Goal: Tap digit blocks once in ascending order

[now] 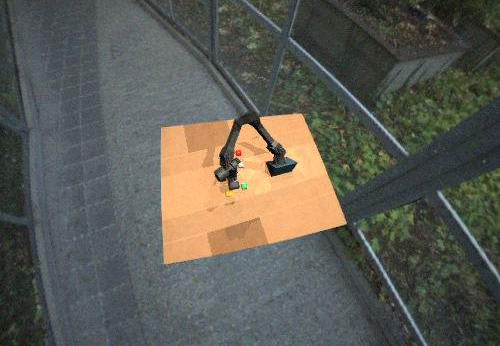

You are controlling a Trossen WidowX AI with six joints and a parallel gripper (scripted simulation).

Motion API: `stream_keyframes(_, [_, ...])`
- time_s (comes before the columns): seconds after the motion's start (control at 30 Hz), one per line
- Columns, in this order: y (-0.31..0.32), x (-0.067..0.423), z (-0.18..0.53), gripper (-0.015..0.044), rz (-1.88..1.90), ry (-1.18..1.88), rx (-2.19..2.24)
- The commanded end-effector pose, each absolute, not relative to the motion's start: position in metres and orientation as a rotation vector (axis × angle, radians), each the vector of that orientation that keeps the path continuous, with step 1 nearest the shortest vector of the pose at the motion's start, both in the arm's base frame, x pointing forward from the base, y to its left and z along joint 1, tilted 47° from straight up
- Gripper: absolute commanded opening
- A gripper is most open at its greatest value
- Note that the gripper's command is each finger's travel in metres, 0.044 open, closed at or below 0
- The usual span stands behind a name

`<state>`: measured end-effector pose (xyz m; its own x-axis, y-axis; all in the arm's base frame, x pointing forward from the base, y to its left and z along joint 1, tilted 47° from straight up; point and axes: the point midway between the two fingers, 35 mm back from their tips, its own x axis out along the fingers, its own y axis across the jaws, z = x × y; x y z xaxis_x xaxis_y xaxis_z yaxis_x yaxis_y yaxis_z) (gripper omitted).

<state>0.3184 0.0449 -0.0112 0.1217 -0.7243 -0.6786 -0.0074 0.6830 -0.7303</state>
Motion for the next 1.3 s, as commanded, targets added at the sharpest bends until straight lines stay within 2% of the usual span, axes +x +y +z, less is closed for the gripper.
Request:
stream_keyframes(0.0, [0.051,0.32,-0.004,0.002,-0.585,1.358,-0.658])
stream_keyframes(0.23, [0.107,0.31,0.049,0.002,-0.582,1.361,-0.656])
stream_keyframes(0.43, [0.109,0.309,0.051,0.002,-0.583,1.361,-0.656])
stream_keyframes(0.7, [0.045,0.339,0.123,0.002,-0.586,1.359,-0.659])
stream_keyframes(0.87, [0.043,0.34,0.121,0.002,-0.586,1.359,-0.659])
stream_keyframes(1.07, [-0.012,0.349,0.071,0.002,-0.588,1.357,-0.66])
stream_keyframes(1.27, [-0.014,0.349,0.069,0.002,-0.589,1.356,-0.661])
